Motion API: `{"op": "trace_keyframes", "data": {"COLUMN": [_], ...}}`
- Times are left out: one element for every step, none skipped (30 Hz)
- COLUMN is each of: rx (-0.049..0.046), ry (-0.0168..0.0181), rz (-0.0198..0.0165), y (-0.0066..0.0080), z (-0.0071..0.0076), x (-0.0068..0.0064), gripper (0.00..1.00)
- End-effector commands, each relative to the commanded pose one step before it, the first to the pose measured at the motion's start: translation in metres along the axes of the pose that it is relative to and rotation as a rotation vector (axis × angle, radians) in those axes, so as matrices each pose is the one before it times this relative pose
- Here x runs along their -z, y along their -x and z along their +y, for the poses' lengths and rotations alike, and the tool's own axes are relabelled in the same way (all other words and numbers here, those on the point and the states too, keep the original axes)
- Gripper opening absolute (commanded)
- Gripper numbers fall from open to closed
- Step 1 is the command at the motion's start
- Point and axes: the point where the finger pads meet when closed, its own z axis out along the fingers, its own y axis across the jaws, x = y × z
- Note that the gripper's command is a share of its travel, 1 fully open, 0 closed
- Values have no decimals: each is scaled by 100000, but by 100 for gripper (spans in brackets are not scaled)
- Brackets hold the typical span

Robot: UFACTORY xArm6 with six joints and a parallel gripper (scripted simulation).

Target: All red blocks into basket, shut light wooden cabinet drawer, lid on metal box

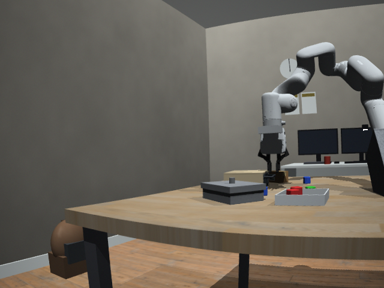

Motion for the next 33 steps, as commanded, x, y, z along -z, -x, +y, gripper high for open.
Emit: {"op": "trace_keyframes", "data": {"rx": [-83, 0, 0, 0, 0, 0, 0, 0, 0, 0, 0, 0, 0, 0, 0, 0, 0, 0, 0, 0, 0, 0, 0, 0, 0, 0, 0, 0, 0, 0, 0, 0, 0], "ry": [322, 0, 0, 0, 0, 0, 0, 0, 0, 0, 0, 0, 0, 0, 0, 0, 0, 0, 0, 0, 0, 0, 0, 0, 0, 0, 0, 0, 0, 0, 0, 0, 0], "rz": [62, 0, 0, 0, 0, 0, 0, 0, 0, 0, 0, 0, 0, 0, 0, 0, 0, 0, 0, 0, 0, 0, 0, 0, 0, 0, 0, 0, 0, 0, 0, 0, 1], "y": [4, 0, 0, 0, 0, 0, 0, 0, 0, 0, 0, 0, 0, 0, 0, 0, 0, 0, 0, 0, 0, 0, 0, 0, 0, 0, 0, 0, 0, 0, 0, 0, 0], "z": [157, 0, 16, 17, 16, 14, 12, 9, 5, 2, 0, 0, 0, 0, 0, 0, 0, 0, 0, 0, 0, 0, 0, 0, 0, 0, 0, 0, 0, 0, 0, 0, 0], "x": [114, 0, 0, 0, 0, 0, 0, 0, 0, 0, 0, 0, 0, 0, 0, -1, -2, 0, 0, -4, -7, -10, -14, -17, -22, -26, -30, -35, -40, -44, -49, -54, -58], "gripper": [24, 24, 24, 24, 24, 24, 24, 24, 24, 24, 24, 24, 24, 24, 24, 24, 24, 24, 24, 24, 24, 24, 24, 24, 24, 24, 24, 24, 24, 24, 24, 24, 24]}}
